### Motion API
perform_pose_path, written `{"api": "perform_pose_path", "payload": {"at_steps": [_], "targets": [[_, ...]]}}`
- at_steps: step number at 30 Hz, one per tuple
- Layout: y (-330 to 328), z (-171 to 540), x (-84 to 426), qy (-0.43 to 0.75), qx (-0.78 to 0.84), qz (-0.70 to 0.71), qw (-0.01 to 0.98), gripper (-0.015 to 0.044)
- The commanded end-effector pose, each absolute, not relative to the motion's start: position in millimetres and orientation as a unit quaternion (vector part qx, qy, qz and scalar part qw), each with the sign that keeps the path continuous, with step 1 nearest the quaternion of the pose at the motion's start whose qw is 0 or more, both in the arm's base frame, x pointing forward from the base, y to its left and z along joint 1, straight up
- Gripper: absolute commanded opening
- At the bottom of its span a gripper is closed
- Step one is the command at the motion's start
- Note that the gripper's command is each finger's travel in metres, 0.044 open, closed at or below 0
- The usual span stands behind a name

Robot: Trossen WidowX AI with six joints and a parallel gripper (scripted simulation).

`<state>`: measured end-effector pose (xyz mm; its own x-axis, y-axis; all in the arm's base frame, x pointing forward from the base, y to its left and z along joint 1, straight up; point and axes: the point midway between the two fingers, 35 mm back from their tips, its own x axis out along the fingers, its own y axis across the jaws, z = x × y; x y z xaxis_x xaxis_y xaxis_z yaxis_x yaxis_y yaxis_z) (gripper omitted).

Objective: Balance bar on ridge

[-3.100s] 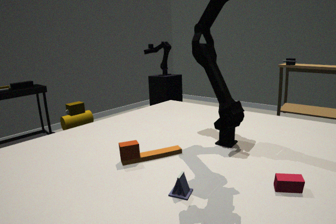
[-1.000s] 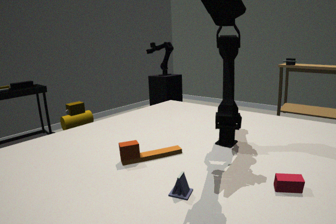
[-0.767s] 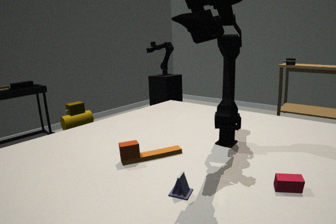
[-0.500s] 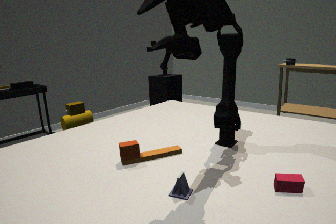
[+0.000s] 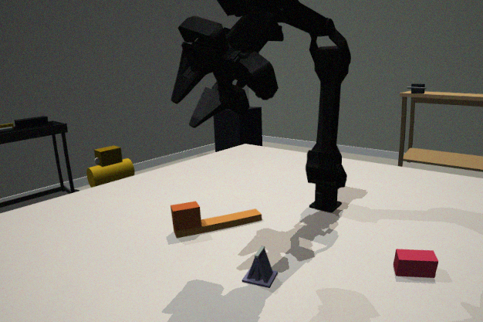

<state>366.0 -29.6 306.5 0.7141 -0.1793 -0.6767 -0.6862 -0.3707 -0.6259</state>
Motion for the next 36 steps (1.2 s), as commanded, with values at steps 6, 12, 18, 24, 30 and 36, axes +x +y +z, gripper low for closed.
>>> {"api": "perform_pose_path", "payload": {"at_steps": [6, 12, 18, 24, 30, 36], "targets": [[-68.9, 258.8, 344.6, 0.312, -0.783, 0.36, 0.401, 0.0315], [-89.5, 236.0, 328.6, 0.315, -0.776, 0.423, 0.346, 0.0315], [-107.7, 215.6, 310.2, 0.306, -0.763, 0.486, 0.295, 0.0315], [-123.0, 197.4, 289.5, 0.285, -0.745, 0.549, 0.252, 0.0315], [-135.4, 181.5, 267.3, 0.251, -0.721, 0.607, 0.219, 0.0315], [-144.6, 168.2, 244.2, 0.207, -0.696, 0.659, 0.194, 0.0315]]}}
